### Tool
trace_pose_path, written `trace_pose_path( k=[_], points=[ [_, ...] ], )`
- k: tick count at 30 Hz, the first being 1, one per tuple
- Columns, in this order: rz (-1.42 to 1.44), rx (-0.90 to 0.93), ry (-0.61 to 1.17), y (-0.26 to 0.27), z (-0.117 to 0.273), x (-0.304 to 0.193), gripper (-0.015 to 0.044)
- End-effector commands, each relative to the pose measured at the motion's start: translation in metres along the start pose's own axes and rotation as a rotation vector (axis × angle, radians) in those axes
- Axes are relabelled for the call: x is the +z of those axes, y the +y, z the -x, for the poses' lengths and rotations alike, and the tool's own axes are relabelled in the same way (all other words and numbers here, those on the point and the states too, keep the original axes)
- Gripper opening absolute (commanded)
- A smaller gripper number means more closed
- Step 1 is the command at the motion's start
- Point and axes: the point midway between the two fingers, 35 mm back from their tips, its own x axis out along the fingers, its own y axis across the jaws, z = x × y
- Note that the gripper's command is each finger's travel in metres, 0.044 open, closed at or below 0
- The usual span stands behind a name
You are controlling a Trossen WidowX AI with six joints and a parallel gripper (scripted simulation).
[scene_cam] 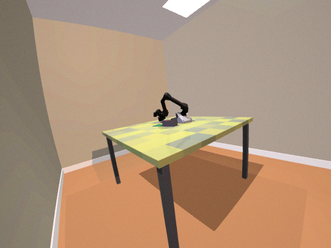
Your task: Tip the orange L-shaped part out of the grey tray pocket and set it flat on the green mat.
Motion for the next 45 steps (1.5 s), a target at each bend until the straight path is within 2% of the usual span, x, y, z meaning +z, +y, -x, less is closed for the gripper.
trace_pose_path(
  k=[1, 5, 8, 9, 15, 28, 37, 45],
  points=[
    [-0.004, -0.006, -0.009, -0.002, 0.001, 0.000, 0.0374],
    [-0.058, -0.078, -0.133, -0.032, 0.012, -0.001, 0.0269],
    [-0.130, -0.136, -0.314, -0.063, 0.036, -0.002, 0.0190],
    [-0.155, -0.145, -0.379, -0.071, 0.046, -0.003, 0.0180],
    [-0.302, -0.105, -0.725, -0.092, 0.116, -0.012, 0.0180],
    [-0.438, 0.136, -1.129, -0.075, 0.232, -0.041, 0.0180],
    [-0.525, 0.449, -1.365, -0.032, 0.328, -0.078, 0.0180],
    [-0.592, 0.828, -1.504, 0.026, 0.417, -0.122, 0.0180]
  ],
)
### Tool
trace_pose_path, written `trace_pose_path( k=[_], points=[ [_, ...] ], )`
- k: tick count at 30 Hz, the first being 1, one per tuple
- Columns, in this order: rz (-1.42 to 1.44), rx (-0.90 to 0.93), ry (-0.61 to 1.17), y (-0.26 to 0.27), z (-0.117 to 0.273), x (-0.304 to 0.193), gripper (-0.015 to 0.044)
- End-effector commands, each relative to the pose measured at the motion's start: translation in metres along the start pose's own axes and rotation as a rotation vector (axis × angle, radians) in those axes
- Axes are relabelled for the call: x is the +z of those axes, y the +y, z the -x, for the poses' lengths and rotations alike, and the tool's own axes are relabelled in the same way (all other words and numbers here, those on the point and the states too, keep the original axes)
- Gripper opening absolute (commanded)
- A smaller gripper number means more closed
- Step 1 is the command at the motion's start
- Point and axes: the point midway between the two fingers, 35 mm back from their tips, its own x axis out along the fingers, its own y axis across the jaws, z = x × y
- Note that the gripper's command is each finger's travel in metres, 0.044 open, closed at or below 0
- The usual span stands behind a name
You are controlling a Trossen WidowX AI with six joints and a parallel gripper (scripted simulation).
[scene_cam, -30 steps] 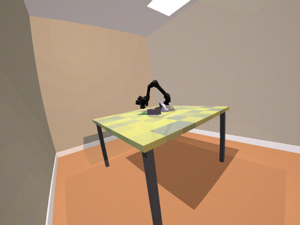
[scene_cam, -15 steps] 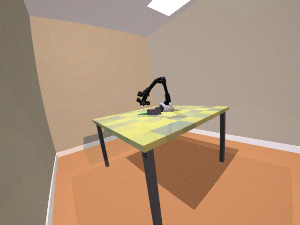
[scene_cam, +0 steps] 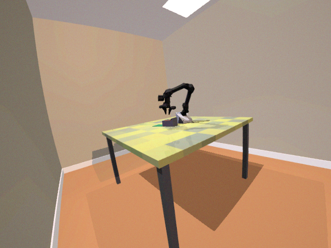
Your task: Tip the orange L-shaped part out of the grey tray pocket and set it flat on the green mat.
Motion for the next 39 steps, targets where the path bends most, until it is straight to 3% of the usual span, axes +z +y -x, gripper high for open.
trace_pose_path(
  k=[1, 10, 18, 39],
  points=[
    [-0.163, 0.160, -0.070, 0.065, 0.030, 0.014, 0.0180],
    [-0.187, 0.182, -0.076, 0.074, 0.032, 0.015, 0.0180],
    [-0.186, 0.184, -0.077, 0.086, -0.036, 0.022, 0.0180],
    [-0.186, 0.184, -0.078, 0.090, -0.058, 0.024, 0.0180]
  ],
)
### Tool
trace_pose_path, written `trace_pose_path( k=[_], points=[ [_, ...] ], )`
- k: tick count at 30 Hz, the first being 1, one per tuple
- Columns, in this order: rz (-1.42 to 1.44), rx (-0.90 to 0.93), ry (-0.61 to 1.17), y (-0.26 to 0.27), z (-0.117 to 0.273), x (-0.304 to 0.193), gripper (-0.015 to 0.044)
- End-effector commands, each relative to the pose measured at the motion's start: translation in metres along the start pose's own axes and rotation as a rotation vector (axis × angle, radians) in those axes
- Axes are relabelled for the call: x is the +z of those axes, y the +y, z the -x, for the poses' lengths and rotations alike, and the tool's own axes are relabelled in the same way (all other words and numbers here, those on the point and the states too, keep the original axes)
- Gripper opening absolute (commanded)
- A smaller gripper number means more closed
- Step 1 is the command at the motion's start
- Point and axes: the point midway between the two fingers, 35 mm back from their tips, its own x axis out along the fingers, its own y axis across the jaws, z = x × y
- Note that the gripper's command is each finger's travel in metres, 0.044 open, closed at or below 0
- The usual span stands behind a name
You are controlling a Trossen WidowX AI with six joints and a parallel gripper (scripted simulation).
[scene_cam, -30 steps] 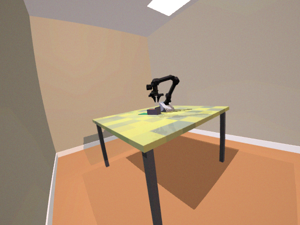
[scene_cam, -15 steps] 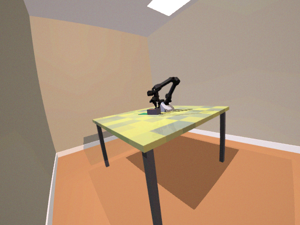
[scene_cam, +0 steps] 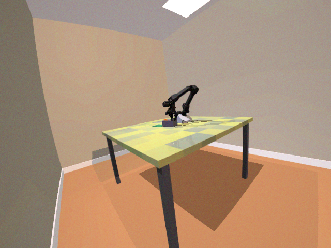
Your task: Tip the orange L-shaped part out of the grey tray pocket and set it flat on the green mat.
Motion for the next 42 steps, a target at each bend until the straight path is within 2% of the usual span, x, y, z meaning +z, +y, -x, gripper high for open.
trace_pose_path(
  k=[1, 11, 27, 38, 42],
  points=[
    [-0.003, 0.000, 0.002, -0.001, -0.007, -0.001, 0.0180],
    [-0.003, 0.002, 0.001, 0.000, -0.022, -0.002, 0.0180],
    [0.001, 0.008, -0.003, 0.002, -0.020, 0.000, 0.0180],
    [-0.003, 0.001, 0.001, 0.012, -0.006, -0.001, 0.0180],
    [-0.004, -0.009, 0.003, 0.005, 0.023, 0.002, 0.0180]
  ],
)
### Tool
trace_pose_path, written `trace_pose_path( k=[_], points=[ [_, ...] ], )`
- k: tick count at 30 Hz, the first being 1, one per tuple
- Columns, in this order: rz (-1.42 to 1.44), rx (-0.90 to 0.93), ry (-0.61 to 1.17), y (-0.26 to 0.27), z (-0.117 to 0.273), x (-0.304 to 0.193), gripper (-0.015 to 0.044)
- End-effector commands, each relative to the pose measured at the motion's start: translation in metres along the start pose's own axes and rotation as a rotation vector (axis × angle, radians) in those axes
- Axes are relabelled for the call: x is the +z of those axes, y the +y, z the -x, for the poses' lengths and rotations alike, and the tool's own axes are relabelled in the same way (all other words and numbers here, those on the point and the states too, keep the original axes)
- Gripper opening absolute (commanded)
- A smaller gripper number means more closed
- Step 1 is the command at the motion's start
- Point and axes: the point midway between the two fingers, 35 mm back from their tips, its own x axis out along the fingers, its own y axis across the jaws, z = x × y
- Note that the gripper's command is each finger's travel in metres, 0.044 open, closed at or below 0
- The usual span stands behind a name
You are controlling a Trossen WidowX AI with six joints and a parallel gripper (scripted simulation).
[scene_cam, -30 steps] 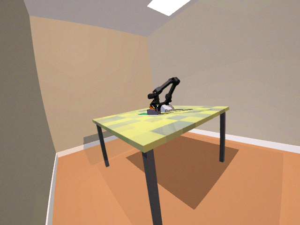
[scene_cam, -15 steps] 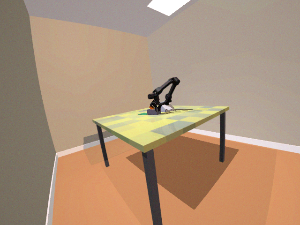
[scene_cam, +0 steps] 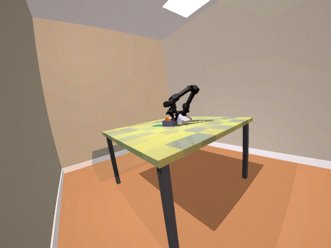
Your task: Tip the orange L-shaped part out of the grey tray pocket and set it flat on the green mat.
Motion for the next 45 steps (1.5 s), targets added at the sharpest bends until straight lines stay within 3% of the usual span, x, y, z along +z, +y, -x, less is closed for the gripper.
trace_pose_path(
  k=[1, 6, 45],
  points=[
    [0.003, -0.019, -0.013, -0.008, 0.033, 0.006, 0.0180],
    [0.004, -0.010, -0.012, -0.011, 0.086, 0.001, 0.0180],
    [0.000, -0.004, -0.013, -0.010, 0.082, 0.001, 0.0180]
  ],
)
